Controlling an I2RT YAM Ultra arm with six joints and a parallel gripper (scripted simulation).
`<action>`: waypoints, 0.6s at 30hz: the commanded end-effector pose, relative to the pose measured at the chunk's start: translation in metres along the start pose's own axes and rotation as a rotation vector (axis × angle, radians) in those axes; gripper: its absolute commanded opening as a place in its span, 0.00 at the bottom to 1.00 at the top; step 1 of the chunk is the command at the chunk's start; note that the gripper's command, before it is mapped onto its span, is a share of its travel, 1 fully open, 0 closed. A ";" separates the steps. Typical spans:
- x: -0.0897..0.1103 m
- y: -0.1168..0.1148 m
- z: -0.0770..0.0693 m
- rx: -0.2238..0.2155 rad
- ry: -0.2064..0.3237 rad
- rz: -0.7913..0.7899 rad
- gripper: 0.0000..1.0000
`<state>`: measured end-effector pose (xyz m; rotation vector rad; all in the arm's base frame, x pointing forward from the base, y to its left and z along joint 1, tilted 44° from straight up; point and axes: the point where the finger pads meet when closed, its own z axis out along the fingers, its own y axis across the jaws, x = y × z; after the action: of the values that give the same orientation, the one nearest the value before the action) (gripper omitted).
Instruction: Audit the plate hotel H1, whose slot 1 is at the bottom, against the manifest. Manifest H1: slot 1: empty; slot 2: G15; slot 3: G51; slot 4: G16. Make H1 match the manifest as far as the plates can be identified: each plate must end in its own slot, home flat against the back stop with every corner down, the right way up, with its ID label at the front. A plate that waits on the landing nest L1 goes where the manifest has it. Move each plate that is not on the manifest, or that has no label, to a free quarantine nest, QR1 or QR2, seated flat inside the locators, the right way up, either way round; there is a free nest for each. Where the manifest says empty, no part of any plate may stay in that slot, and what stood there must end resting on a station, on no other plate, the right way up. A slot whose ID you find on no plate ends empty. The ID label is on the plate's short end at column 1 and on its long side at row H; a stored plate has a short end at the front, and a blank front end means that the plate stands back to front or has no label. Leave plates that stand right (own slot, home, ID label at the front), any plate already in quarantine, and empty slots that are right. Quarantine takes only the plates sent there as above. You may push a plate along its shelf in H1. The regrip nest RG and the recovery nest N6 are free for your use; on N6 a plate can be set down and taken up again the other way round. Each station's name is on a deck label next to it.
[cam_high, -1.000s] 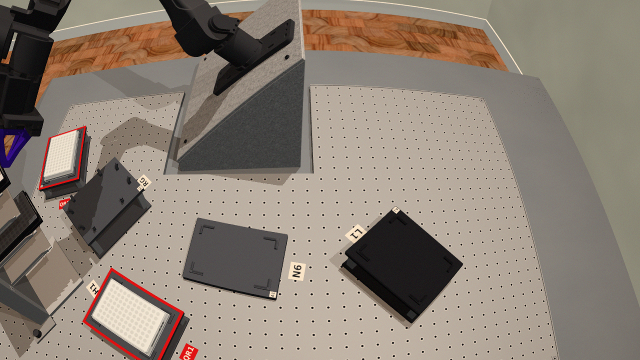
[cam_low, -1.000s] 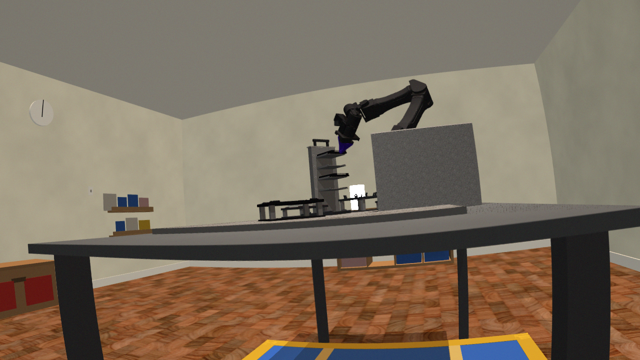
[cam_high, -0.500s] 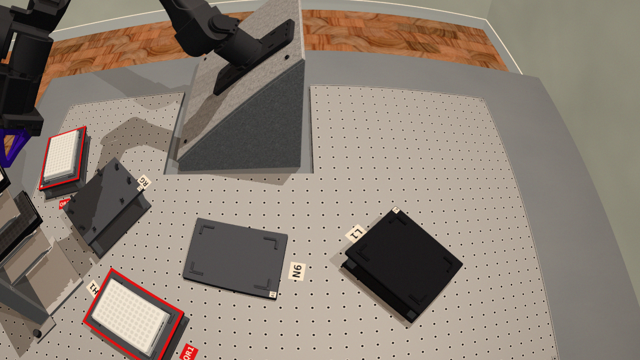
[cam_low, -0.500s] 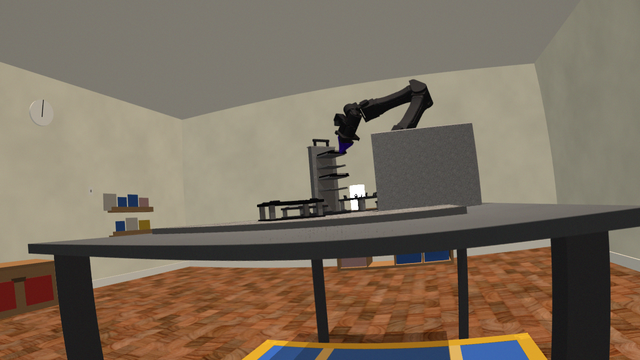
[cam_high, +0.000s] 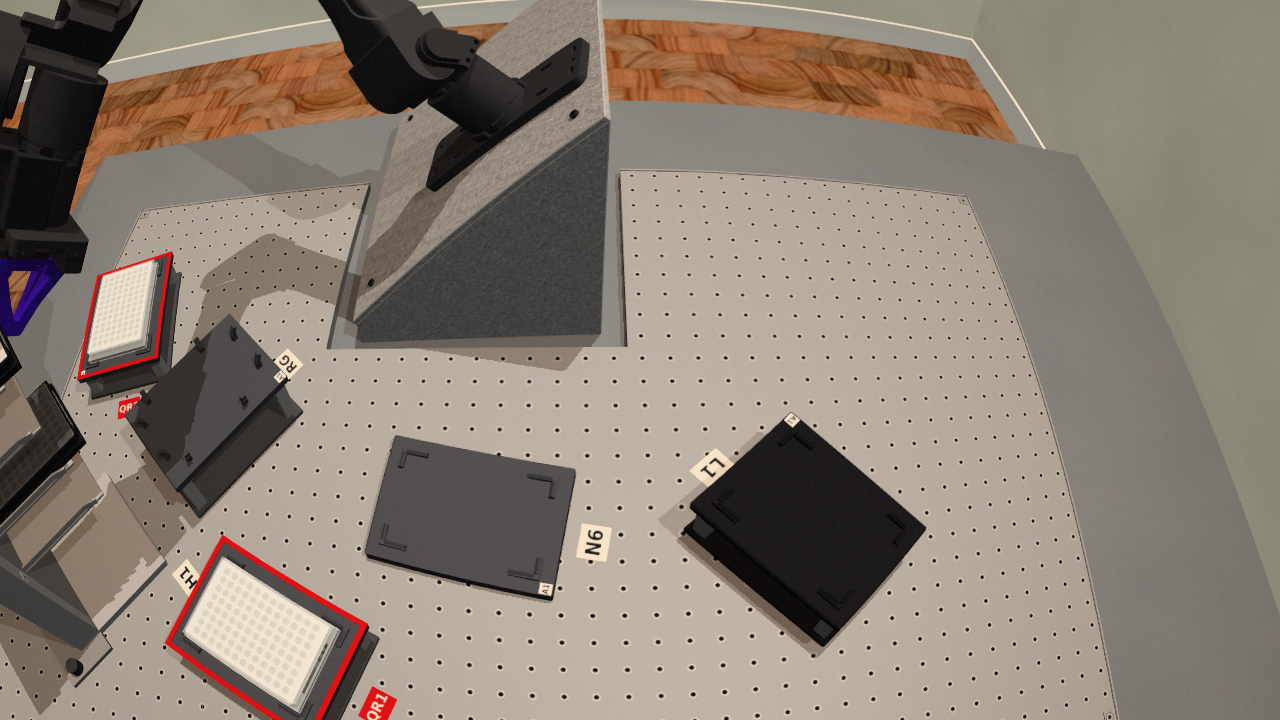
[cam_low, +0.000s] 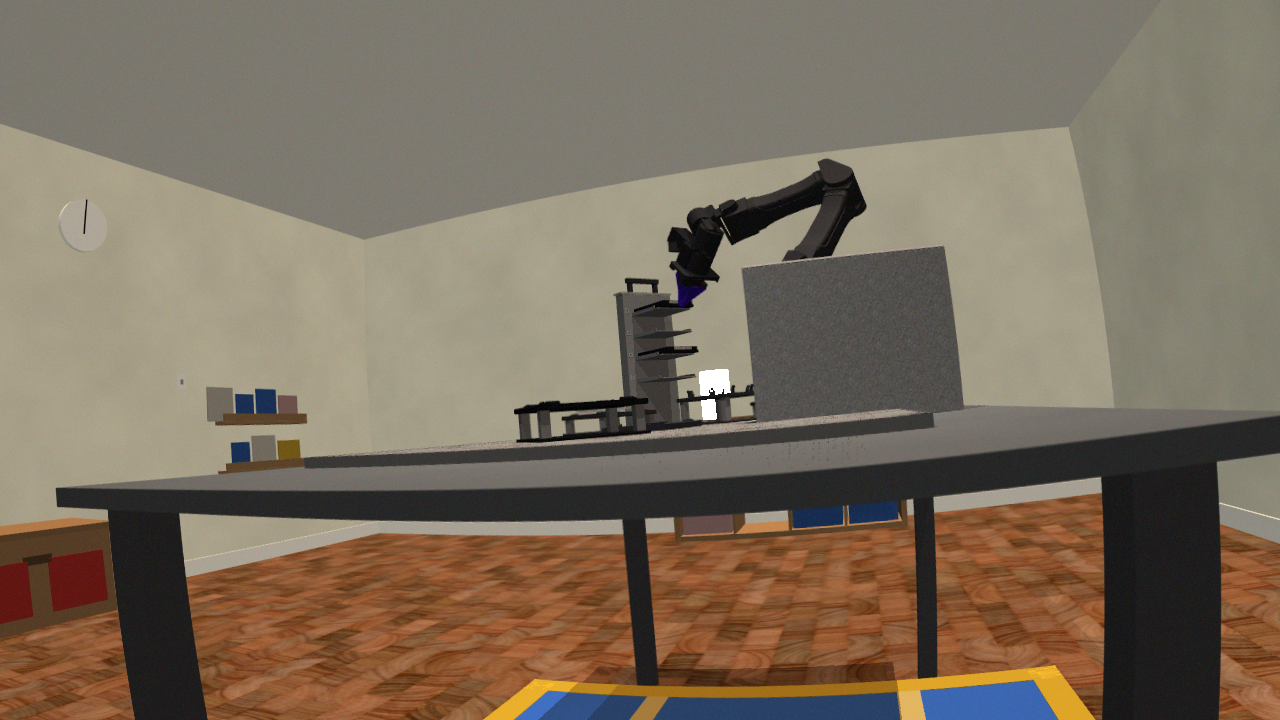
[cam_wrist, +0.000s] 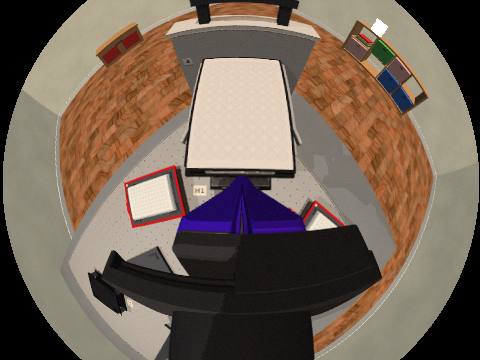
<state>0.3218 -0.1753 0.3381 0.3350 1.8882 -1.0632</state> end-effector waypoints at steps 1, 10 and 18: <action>-0.008 -0.001 -0.001 -0.002 -0.035 0.029 0.00; 0.001 -0.001 -0.009 -0.002 -0.035 0.029 0.00; 0.011 0.000 -0.019 -0.002 -0.034 0.029 0.00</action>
<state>0.3072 -0.1661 0.3302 0.3398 1.8607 -1.0500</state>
